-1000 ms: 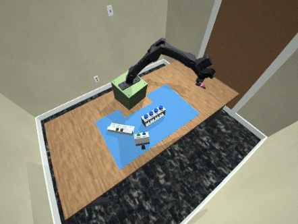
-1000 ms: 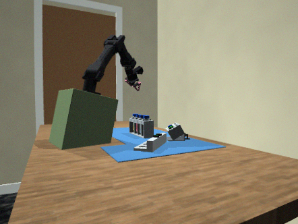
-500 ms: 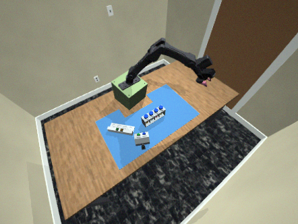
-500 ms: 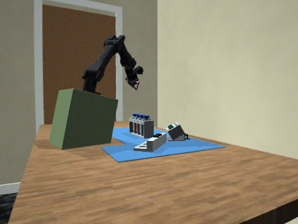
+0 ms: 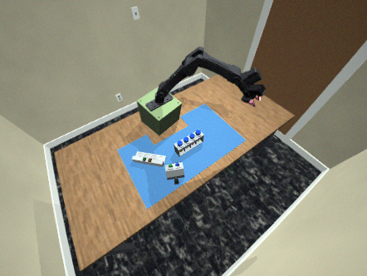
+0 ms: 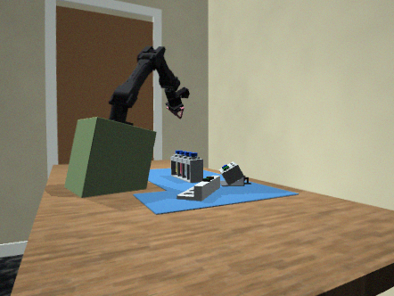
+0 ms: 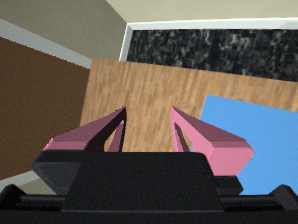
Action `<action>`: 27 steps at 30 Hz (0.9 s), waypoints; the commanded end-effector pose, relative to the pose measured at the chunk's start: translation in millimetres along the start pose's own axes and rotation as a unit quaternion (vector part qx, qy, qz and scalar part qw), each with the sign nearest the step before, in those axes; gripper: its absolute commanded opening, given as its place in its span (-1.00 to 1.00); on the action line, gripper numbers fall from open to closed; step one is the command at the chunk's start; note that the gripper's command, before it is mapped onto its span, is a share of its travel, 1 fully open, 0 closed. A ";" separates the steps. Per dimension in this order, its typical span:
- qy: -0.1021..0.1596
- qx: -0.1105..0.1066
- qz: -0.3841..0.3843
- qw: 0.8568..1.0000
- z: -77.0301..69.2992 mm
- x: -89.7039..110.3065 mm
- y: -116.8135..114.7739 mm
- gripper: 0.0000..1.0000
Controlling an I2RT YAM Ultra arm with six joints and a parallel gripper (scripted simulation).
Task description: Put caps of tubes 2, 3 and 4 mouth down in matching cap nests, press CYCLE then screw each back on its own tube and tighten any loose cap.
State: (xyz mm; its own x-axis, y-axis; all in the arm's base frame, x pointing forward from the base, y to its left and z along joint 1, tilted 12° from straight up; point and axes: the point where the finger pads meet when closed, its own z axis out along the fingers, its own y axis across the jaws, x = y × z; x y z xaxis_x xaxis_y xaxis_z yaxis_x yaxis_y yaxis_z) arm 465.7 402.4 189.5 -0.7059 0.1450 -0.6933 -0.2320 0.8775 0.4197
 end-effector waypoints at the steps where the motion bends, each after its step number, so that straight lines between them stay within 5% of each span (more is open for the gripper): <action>1: -0.008 -0.006 0.001 1.000 -5.1 -6.3 4.8 -0.02; 15: -0.008 -0.006 0.001 1.000 -5.1 -6.3 4.8 -0.02; 18: -0.004 0.026 -0.017 0.999 -8.2 -6.7 -11.7 -0.02; 27: -0.004 0.027 -0.018 0.999 -7.5 -19.5 -45.9 -0.02</action>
State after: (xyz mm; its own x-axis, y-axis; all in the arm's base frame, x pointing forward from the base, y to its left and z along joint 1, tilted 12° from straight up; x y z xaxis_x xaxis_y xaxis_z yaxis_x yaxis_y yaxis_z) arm 483.7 352.9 161.7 -0.7278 0.1104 -0.6769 -0.1825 0.9202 0.3463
